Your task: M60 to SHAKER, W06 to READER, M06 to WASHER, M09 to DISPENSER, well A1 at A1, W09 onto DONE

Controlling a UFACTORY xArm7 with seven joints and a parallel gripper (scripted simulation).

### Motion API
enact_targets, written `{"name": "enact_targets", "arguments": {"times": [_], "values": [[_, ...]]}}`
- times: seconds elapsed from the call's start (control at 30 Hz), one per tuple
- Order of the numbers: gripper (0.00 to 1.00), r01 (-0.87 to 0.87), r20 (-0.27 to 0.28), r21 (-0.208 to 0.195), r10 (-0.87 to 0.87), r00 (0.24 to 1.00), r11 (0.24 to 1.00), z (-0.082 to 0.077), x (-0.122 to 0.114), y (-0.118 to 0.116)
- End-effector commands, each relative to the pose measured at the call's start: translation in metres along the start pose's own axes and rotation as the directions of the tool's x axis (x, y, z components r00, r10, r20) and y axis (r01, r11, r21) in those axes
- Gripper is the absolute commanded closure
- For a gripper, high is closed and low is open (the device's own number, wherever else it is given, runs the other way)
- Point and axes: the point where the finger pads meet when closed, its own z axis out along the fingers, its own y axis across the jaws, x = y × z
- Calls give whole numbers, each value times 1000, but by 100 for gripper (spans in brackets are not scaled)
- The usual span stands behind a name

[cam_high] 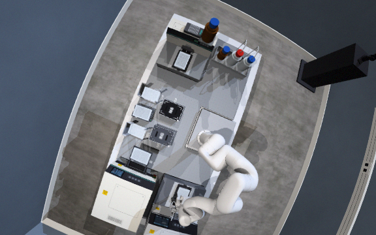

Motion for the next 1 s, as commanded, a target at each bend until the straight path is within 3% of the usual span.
{"name": "enact_targets", "arguments": {"times": [0.0, 0.97], "values": [[100, 0, 3, 0, 0, 1000, 1000, -2, -1, 0], [100, 0, 3, 0, 0, 1000, 1000, 1, -1, 0]]}}
